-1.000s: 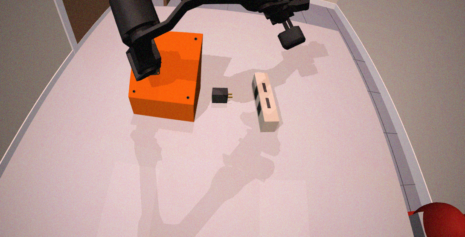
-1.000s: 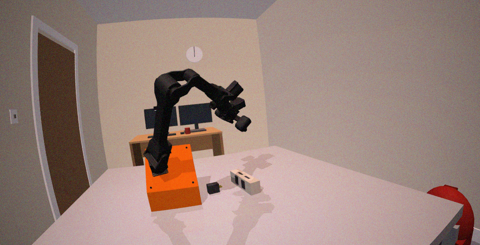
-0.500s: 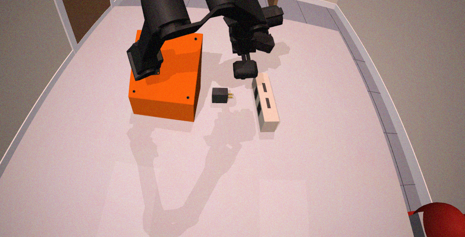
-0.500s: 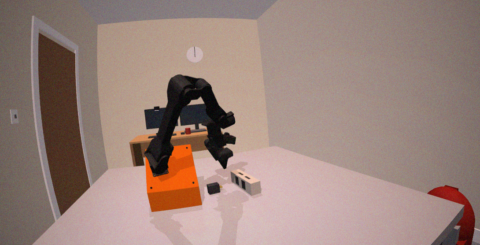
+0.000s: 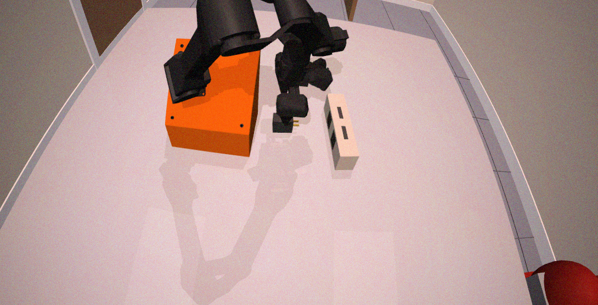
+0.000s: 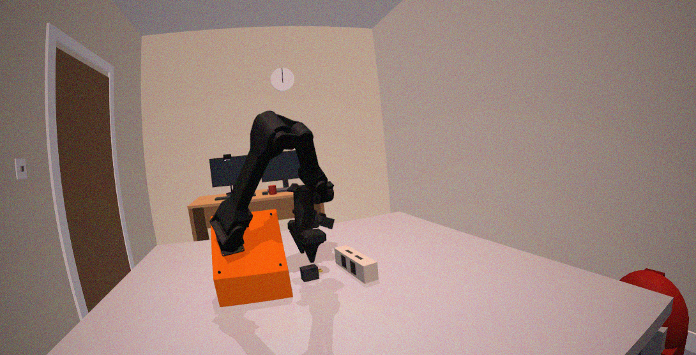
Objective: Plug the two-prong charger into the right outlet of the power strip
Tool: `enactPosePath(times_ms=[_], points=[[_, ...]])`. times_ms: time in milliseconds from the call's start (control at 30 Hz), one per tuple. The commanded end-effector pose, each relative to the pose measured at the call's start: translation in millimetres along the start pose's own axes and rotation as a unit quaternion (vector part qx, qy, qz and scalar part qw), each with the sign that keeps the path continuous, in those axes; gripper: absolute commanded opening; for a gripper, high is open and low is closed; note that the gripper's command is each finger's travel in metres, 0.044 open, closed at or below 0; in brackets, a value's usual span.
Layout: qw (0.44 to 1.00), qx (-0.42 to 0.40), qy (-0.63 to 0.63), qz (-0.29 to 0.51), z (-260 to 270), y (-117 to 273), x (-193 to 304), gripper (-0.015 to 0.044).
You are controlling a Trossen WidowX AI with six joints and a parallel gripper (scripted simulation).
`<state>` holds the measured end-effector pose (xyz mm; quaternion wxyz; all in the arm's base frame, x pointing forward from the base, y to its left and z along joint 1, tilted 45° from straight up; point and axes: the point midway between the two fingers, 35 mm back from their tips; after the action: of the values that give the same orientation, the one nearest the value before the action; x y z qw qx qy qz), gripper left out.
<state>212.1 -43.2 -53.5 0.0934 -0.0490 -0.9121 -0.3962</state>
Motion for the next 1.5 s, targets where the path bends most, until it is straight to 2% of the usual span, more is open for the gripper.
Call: enactPosePath(times_ms=[0, 1433, 1467], points=[[1.000, 0.002, 0.000, 0.003, -1.2, -5.7, 1.3, 0.0440], [1.000, 0.004, 0.001, 0.004, -2.5, -64.7, -1.1, 0.0440], [1.000, 0.002, -0.006, -0.001, -3.0, -61.8, -3.9, 0.0414]])
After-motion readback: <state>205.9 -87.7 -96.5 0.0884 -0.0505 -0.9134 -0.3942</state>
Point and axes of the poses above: the point midway between the two fingers, 35 mm back from their tips, its own y axis back along the fingers, its own z axis across the jaws, x = y × z, and after that the axes turned 7 degrees about y, right-handed
